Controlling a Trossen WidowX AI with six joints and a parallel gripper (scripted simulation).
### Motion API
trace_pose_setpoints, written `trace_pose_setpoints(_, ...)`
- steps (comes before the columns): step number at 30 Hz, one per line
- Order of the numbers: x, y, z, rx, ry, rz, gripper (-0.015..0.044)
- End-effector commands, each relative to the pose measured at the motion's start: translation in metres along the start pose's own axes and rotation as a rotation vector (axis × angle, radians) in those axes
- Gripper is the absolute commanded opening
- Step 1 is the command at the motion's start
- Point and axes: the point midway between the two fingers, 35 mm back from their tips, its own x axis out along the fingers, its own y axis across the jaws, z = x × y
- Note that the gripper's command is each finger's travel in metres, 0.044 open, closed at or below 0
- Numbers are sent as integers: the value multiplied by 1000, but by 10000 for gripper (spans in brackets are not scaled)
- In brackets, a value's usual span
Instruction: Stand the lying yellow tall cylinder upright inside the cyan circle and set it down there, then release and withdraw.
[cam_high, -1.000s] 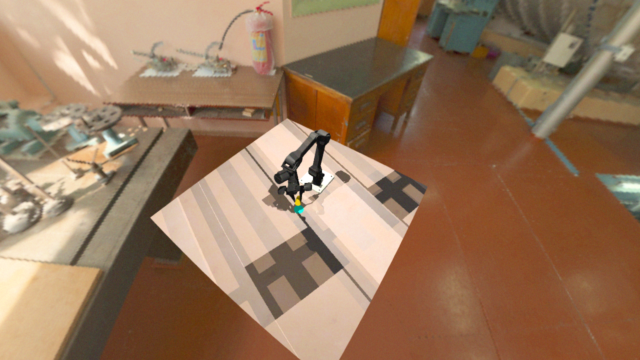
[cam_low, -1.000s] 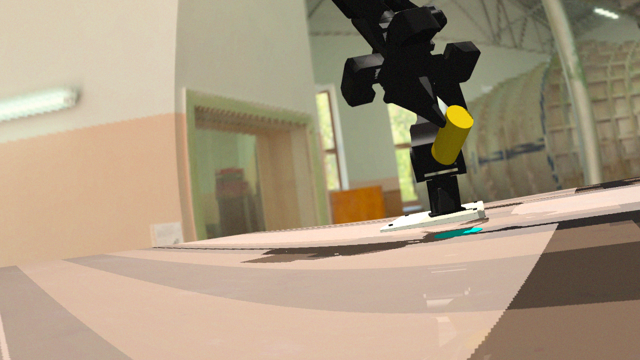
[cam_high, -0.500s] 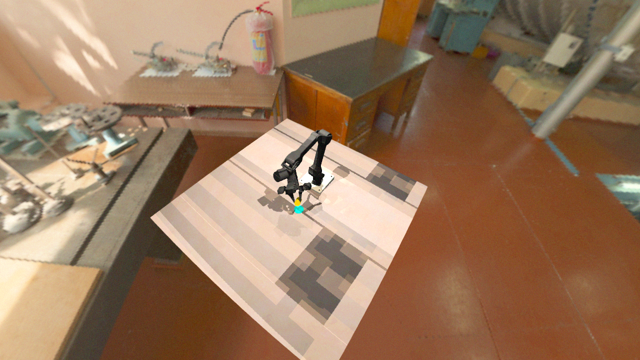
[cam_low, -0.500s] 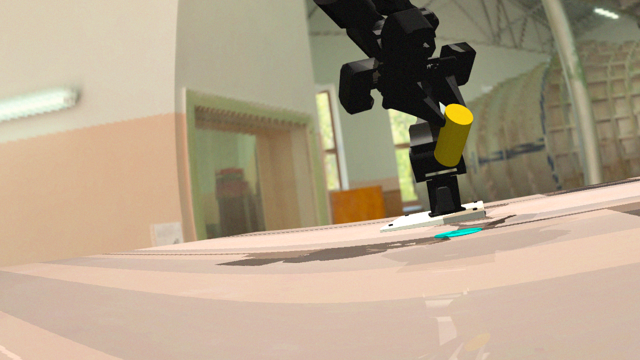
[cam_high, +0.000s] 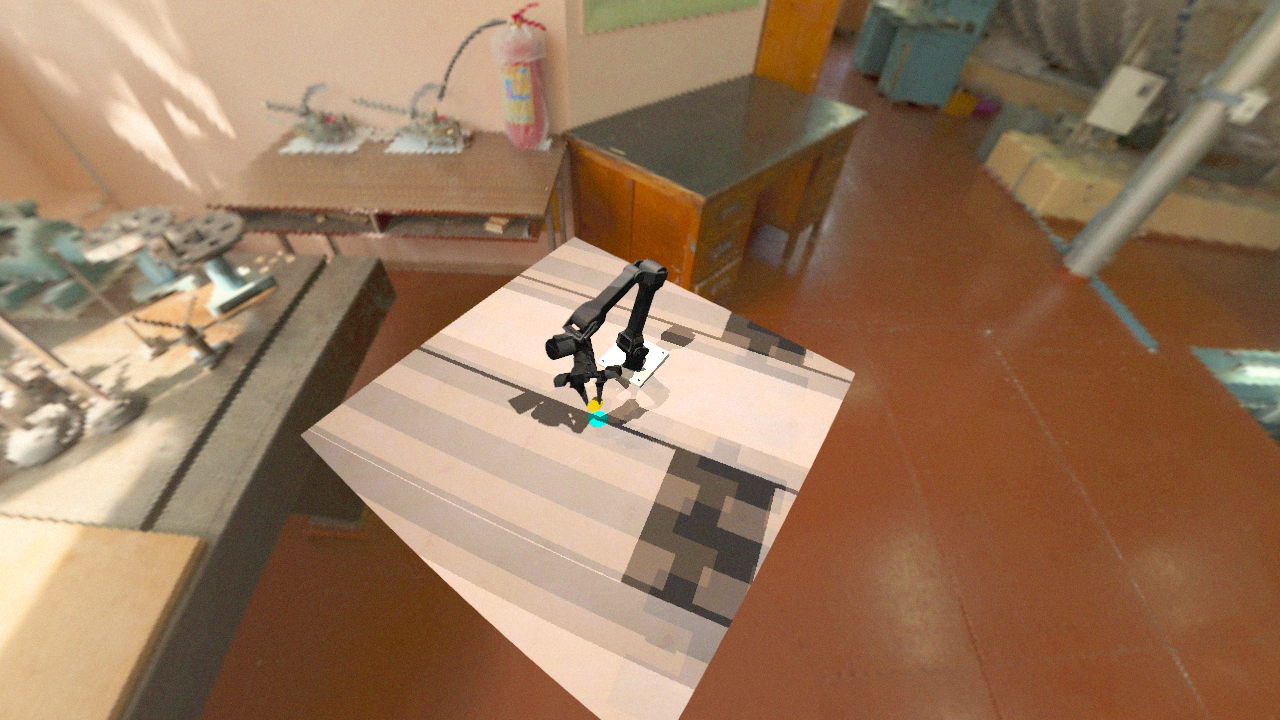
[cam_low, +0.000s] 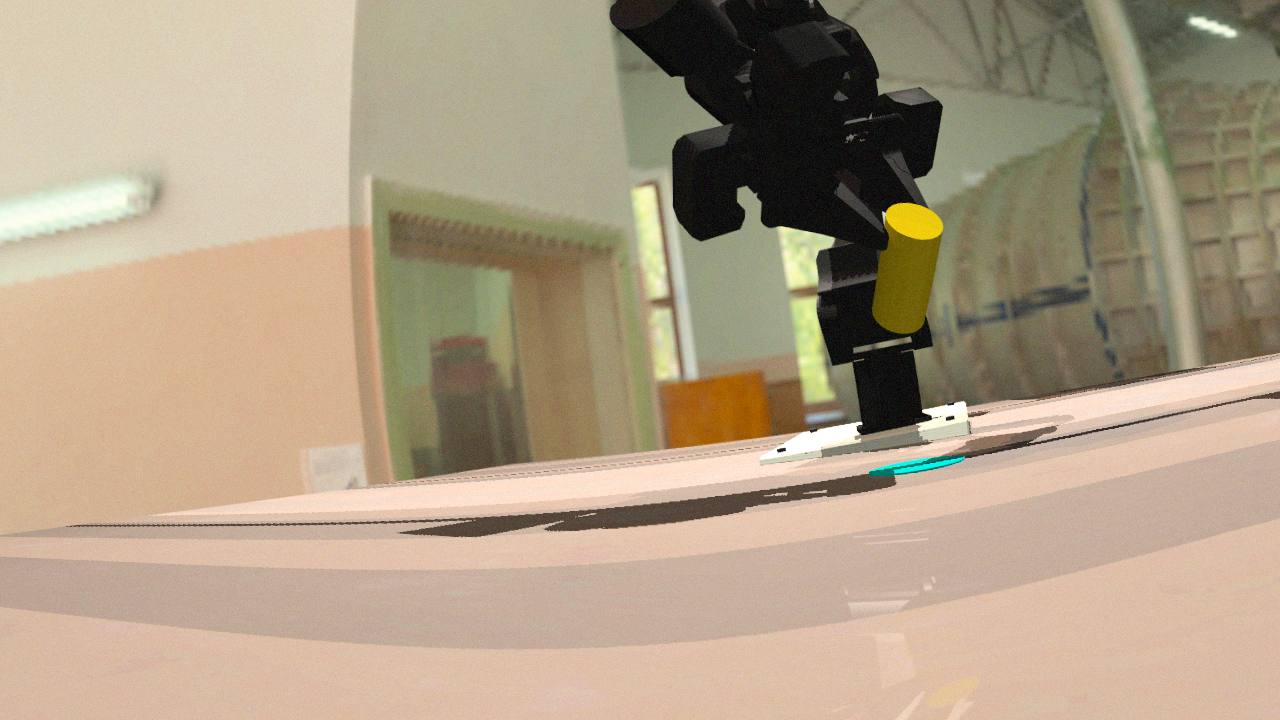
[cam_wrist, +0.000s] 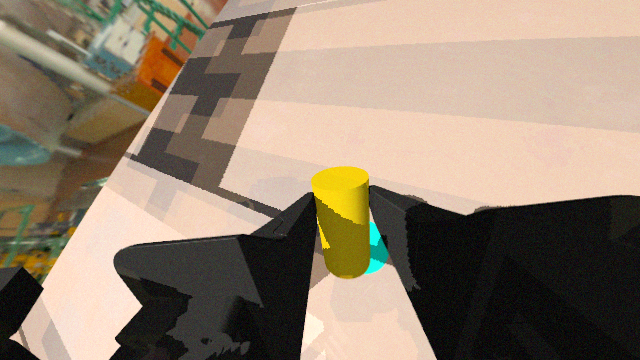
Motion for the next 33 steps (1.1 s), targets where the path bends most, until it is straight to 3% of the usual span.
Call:
trace_pose_setpoints(1,-3,0,1,-9,-39,-2,105)
trace_pose_setpoints(33,-10,-4,-1,-34,-265,14,105)
